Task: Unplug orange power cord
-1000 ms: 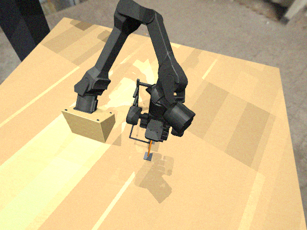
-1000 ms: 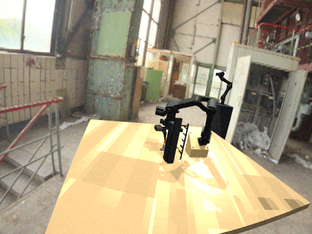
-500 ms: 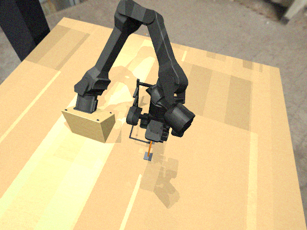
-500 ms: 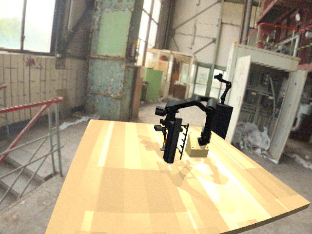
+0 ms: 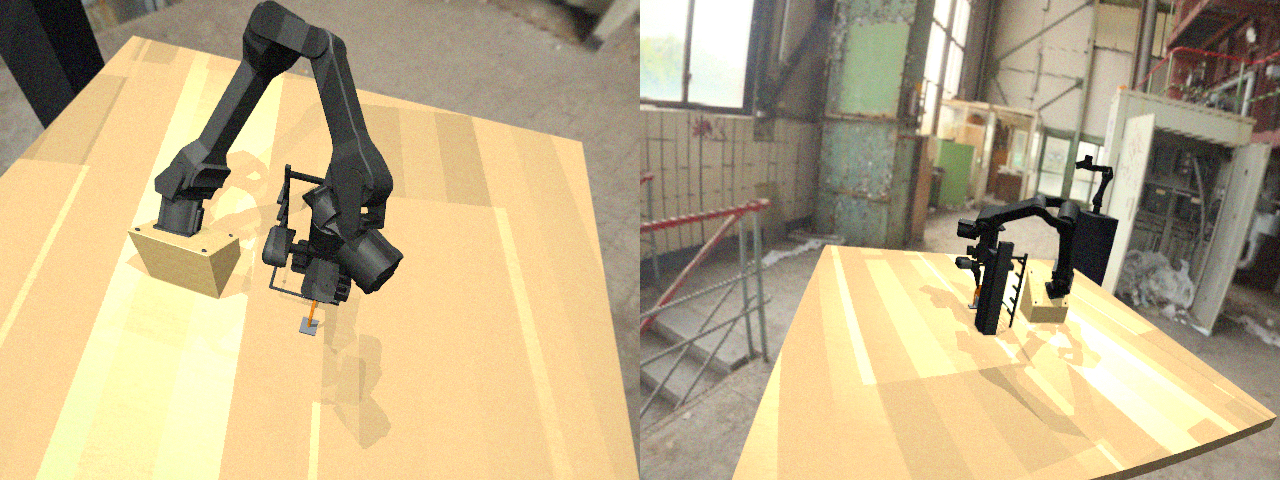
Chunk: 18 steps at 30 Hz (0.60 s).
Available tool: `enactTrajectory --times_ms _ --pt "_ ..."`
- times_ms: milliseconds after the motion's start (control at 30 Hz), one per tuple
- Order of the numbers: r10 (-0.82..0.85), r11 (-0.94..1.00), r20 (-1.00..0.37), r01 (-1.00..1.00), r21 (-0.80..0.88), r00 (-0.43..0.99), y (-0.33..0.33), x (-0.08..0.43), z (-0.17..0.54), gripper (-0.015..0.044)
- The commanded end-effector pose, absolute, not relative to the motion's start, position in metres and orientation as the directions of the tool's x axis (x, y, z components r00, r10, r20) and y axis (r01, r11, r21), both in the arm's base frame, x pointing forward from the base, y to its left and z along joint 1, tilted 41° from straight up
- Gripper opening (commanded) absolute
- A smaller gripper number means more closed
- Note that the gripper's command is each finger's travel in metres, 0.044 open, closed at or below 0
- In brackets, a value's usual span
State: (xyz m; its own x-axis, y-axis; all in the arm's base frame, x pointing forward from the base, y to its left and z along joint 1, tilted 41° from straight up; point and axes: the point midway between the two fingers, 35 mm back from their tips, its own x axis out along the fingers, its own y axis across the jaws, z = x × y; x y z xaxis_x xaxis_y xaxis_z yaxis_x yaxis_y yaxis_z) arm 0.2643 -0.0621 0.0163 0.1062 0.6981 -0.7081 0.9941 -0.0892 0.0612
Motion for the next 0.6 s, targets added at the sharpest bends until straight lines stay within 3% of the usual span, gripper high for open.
enactTrajectory --times_ms 0,567 --pt "0.641 -0.098 -0.760 0.993 0.059 0.108 -0.092 0.263 0.001 0.0000" --pt "0.641 -0.100 -0.760 0.993 0.060 0.110 -0.116 0.258 -0.014 0.0000"
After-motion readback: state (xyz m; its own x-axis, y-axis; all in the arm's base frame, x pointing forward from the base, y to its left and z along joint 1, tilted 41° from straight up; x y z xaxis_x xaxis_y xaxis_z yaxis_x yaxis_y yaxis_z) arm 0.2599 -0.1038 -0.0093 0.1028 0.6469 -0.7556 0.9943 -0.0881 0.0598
